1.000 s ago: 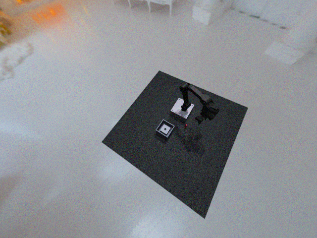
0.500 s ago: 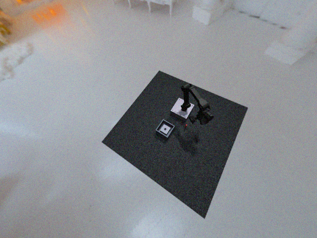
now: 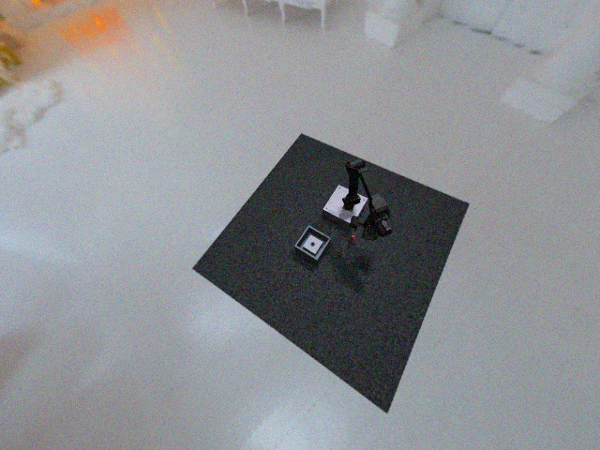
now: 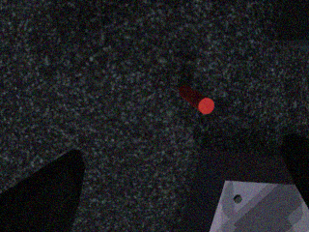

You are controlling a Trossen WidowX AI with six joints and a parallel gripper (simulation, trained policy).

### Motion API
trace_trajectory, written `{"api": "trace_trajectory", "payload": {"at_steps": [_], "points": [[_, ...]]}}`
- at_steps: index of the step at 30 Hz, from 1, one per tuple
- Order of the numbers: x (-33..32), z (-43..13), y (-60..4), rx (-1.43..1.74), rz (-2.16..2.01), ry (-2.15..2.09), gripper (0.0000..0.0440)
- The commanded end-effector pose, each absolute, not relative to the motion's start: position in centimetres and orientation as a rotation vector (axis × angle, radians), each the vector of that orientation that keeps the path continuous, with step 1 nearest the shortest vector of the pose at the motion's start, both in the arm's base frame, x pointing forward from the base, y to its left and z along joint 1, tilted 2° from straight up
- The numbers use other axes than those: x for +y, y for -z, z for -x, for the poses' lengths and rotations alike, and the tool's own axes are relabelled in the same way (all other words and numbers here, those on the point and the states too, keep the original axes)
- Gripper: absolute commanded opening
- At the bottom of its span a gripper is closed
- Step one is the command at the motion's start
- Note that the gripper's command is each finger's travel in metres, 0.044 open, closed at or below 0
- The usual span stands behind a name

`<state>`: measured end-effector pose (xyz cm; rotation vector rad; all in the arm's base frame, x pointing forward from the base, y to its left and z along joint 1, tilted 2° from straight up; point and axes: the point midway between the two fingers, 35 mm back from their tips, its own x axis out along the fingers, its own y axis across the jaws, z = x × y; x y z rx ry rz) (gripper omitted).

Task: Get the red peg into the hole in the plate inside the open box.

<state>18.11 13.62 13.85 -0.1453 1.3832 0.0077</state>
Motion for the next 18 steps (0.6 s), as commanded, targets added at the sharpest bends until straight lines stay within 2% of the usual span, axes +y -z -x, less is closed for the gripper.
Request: {"api": "trace_trajectory", "payload": {"at_steps": [1, 18], "points": [[12.7, -18.1, -13.0, 1.417, 0.065, 0.091, 0.0440], [9.2, -18.3, -6.9, 1.465, -0.289, 0.584, 0.0438]]}}
